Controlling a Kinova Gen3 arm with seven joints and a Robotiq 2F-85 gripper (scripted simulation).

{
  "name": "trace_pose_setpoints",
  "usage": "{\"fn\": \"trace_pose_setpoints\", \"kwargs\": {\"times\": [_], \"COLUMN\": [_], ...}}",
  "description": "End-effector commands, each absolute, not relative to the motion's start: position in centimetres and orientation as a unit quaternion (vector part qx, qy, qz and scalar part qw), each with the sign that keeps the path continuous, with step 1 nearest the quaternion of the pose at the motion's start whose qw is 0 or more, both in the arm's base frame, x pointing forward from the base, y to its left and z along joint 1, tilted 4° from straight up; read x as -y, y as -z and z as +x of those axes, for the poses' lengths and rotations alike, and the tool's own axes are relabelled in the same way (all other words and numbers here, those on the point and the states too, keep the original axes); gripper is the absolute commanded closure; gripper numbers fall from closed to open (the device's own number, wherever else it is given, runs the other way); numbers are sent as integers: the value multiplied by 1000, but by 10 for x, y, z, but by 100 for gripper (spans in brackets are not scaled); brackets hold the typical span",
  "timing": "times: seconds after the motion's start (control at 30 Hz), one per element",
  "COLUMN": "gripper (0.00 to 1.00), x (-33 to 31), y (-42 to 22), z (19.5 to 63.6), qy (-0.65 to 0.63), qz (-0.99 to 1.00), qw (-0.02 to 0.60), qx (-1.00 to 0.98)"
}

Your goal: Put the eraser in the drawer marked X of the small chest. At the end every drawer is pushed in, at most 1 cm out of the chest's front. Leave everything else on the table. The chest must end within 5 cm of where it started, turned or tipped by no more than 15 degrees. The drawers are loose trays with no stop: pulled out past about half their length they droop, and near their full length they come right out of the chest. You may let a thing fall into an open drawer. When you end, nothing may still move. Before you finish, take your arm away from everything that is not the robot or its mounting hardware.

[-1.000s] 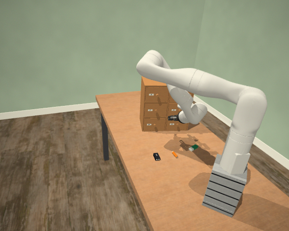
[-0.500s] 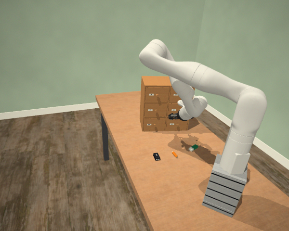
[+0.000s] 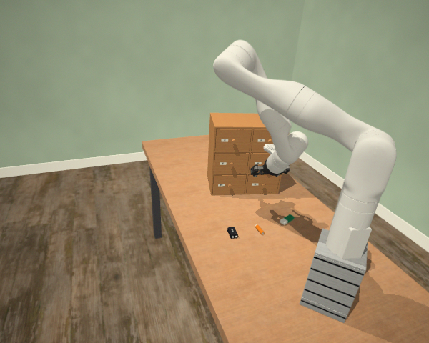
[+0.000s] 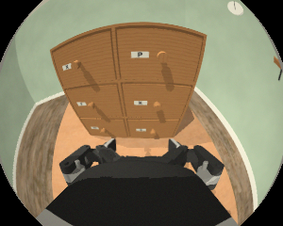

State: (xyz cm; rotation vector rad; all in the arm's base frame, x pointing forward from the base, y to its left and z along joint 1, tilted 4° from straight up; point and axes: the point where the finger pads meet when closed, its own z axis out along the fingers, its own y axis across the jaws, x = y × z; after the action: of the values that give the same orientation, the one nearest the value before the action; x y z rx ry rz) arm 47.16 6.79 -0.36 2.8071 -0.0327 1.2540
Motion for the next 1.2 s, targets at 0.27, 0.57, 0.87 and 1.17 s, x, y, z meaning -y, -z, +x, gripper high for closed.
{"fn": "trace_pose_setpoints", "kwargs": {"times": [0.27,0.57,0.87,1.17], "gripper": [0,0,0,0], "x": [-71,-72,-72,-72], "y": [-8,-12,-17,-22], "z": [470,466,461,457], "qy": [-378,-354,-321,-295], "qz": [925,935,947,955], "qw": [28,28,27,27], "qx": [15,16,17,17]}}
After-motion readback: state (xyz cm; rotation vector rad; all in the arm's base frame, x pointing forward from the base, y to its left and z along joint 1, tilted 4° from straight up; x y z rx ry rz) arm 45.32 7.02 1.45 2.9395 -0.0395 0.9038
